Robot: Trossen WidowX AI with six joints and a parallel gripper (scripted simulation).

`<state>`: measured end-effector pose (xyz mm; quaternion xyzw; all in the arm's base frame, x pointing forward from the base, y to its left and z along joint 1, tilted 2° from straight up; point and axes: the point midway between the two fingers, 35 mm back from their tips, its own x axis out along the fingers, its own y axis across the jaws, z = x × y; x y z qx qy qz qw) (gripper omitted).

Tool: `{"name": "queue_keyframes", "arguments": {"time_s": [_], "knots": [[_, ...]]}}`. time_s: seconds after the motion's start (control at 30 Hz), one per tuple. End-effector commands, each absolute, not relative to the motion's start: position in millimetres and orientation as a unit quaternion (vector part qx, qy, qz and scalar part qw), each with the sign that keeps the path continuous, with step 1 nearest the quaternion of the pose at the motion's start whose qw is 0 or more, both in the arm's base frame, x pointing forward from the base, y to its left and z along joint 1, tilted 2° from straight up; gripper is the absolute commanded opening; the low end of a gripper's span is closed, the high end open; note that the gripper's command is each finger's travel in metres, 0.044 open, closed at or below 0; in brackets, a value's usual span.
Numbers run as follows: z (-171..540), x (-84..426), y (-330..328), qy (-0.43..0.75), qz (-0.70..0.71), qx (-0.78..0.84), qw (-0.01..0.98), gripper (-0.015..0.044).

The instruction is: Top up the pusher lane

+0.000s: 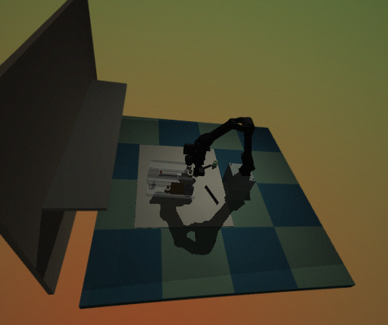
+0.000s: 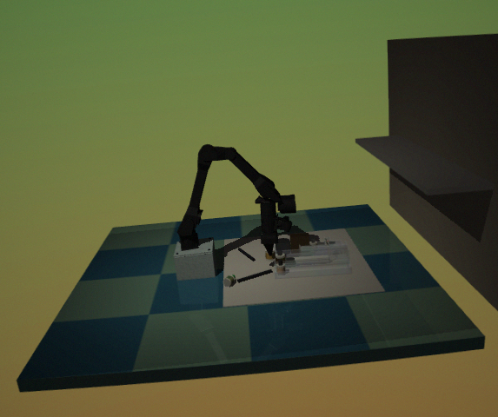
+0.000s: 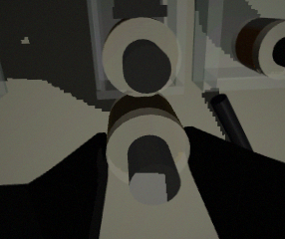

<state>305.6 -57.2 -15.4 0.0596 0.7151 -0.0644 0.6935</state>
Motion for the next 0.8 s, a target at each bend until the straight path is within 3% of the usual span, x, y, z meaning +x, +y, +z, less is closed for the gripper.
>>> {"name": "queue_keyframes", "arguments": {"time_s": [0.0, 0.77], "knots": [[-14, 315, -59, 0.707, -0.065, 0.056, 0.702, 0.0], [-14, 327, -61, 0.707, -0.065, 0.056, 0.702, 0.0]]}}
